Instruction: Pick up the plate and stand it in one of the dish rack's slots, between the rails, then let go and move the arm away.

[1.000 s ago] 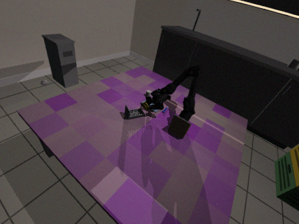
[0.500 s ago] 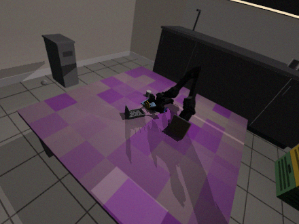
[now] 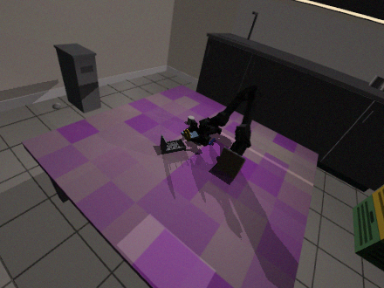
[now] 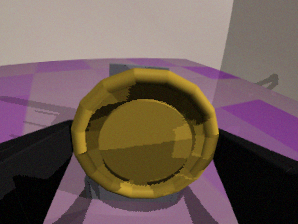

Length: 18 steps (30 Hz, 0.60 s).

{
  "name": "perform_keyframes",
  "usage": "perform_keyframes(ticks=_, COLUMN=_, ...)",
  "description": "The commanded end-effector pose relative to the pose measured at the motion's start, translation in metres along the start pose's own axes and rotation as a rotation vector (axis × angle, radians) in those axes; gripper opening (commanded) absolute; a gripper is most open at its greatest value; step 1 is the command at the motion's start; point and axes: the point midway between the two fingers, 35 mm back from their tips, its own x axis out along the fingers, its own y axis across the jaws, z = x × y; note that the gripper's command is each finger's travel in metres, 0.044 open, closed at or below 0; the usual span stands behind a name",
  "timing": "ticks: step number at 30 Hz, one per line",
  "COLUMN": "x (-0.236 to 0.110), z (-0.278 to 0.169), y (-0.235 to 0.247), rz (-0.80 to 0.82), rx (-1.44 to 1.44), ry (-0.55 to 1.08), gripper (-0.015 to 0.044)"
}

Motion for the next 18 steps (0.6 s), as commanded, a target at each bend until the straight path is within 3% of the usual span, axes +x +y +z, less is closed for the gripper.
perform_keyframes(ticks=1, x=0.004, z=0.0, y=0.003, rz=0.005, rx=0.013, ry=0.004, gripper=0.0)
perform_keyframes(ticks=18, x=0.028, z=0.002, y=0.002, rz=-0.003, rx=-0.007, ry=-0.003, gripper=0.0)
